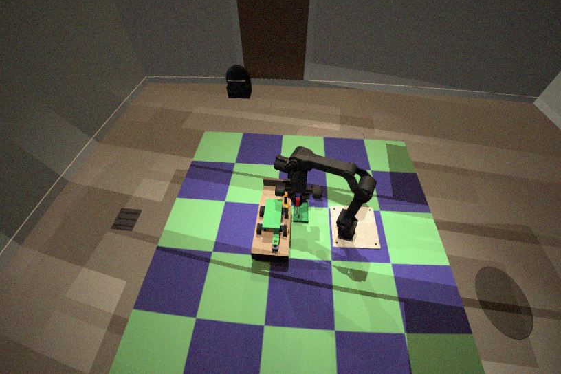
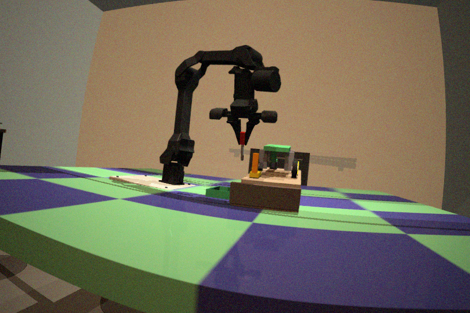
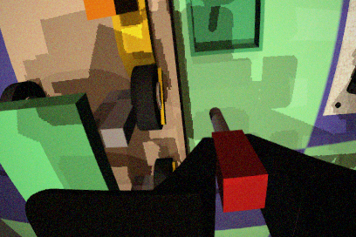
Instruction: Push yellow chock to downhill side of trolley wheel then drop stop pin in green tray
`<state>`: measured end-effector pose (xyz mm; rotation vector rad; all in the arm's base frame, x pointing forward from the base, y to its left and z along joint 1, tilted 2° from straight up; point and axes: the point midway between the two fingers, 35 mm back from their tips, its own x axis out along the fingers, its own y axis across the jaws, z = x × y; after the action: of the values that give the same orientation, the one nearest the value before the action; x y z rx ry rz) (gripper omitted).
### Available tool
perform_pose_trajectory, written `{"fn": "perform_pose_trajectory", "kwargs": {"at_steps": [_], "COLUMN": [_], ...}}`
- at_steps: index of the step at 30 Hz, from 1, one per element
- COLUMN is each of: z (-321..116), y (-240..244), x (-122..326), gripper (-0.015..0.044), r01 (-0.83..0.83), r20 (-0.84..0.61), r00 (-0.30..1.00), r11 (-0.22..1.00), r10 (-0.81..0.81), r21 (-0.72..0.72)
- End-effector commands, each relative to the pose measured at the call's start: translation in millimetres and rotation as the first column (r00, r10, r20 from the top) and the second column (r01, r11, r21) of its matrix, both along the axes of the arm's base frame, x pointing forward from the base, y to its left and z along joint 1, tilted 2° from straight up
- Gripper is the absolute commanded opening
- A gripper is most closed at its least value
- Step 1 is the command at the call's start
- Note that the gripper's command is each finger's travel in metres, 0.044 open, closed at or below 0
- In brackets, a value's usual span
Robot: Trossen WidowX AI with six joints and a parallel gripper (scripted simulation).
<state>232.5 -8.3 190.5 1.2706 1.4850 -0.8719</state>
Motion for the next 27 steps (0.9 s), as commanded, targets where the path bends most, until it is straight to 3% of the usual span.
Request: {"fn": "perform_pose_trajectory", "kwargs": {"at_steps": [1, 16, 27], "z": [-2, -10, -10], "y": [-15, -56, -54], "x": [2, 7, 6], "gripper": [0.0000, 0.0000, 0.0000], "r01": [-0.004, 0.001, 0.303], "r20": [0.000, -0.001, -0.046], "r00": [1.000, 1.000, 0.951], "r11": [1.000, 1.000, 0.951], "r10": [0.004, -0.001, -0.306], "r21": [-0.004, -0.009, -0.065]}}
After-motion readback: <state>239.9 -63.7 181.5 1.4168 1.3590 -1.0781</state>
